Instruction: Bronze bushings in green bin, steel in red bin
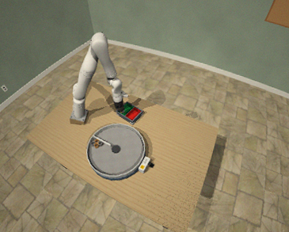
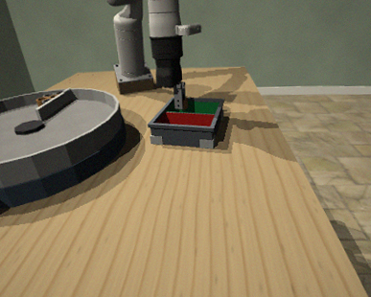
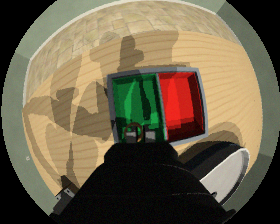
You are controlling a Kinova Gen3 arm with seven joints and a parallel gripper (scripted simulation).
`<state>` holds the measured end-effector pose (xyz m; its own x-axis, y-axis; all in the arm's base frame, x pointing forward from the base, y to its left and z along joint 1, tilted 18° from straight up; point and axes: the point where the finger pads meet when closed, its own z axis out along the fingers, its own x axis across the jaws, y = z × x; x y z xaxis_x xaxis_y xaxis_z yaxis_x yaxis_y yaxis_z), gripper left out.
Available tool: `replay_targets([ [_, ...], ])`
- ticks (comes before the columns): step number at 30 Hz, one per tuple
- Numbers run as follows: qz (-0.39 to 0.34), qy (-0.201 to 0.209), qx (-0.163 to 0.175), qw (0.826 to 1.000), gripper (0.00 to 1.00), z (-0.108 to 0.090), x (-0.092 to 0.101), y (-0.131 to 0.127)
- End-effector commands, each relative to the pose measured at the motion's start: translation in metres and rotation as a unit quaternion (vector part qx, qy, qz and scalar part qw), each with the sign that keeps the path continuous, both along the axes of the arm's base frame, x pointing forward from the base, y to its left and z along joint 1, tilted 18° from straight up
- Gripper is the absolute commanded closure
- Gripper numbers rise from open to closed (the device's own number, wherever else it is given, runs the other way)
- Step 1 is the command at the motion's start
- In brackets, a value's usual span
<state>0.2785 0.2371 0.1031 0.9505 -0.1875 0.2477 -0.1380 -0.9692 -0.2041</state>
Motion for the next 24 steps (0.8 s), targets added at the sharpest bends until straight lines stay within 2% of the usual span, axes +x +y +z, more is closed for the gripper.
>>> replay_targets([
  [1,0.003,0.002,-0.002,1.000,1.00,-0.003,-0.002,0.001],
  [10,0.003,0.002,-0.002,1.000,1.00,-0.003,-0.002,0.001],
  [24,0.003,0.002,-0.002,1.000,1.00,-0.013,0.001,0.002],
])
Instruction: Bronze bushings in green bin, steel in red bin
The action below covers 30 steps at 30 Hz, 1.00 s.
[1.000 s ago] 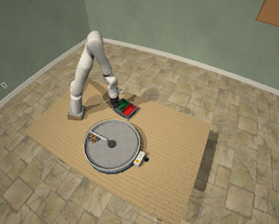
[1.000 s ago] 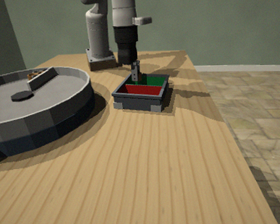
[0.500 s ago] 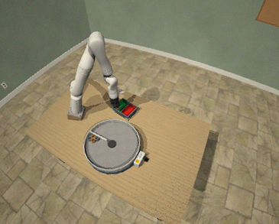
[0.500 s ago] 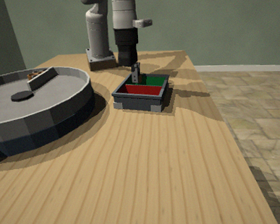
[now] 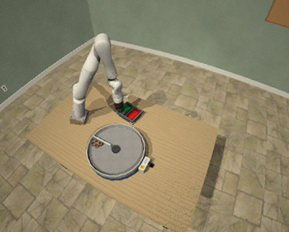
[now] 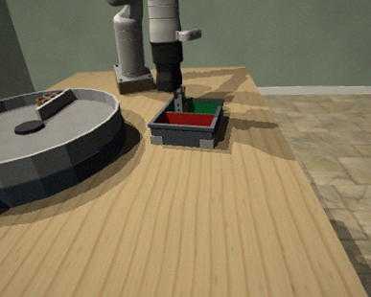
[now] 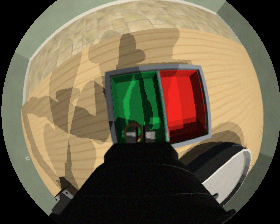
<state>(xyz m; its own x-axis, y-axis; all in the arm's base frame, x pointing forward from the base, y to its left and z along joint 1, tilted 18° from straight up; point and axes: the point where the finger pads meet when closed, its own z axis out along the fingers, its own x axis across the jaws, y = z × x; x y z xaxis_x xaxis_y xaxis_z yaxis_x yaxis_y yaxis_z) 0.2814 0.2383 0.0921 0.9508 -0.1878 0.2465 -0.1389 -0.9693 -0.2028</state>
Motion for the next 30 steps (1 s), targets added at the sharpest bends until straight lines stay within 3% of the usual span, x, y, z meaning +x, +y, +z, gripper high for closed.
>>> replay_targets([
  [1,0.003,0.001,-0.002,1.000,1.00,-0.003,-0.002,0.001],
  [30,0.003,0.001,-0.002,1.000,1.00,-0.015,0.001,0.003],
])
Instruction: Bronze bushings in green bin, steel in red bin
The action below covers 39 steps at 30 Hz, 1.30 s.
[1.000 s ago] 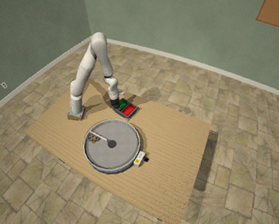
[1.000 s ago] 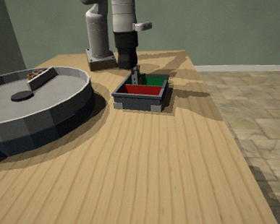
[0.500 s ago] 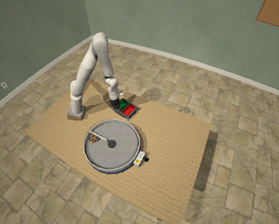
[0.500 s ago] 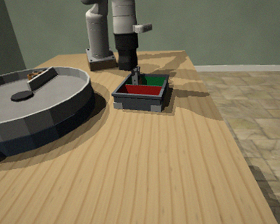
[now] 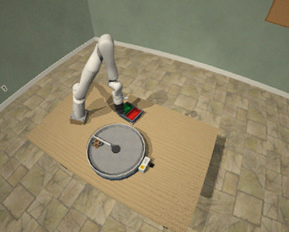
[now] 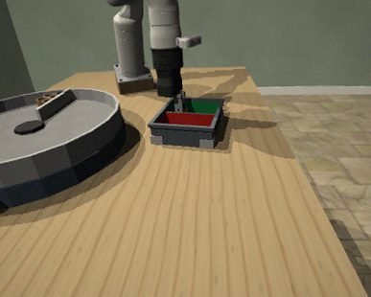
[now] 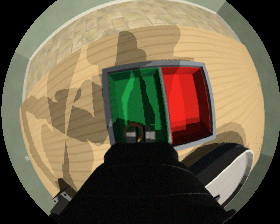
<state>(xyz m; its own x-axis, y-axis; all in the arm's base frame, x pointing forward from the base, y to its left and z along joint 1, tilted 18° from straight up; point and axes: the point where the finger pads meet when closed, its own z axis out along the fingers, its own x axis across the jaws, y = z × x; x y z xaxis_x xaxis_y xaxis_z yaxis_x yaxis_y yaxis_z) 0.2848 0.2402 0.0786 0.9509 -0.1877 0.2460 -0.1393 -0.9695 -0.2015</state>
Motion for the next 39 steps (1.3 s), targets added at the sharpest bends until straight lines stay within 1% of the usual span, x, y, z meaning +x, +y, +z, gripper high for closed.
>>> replay_targets([
  [1,0.003,0.001,-0.001,1.000,1.00,-0.0012,-0.0020,0.0013],
  [16,0.003,0.001,-0.001,1.000,1.00,-0.0012,-0.0017,0.0011],
  [17,0.003,0.001,-0.001,1.000,0.58,-0.0012,-0.0018,0.0012],
  [39,0.003,0.001,-0.001,1.000,0.58,-0.0012,-0.0018,0.0012],
])
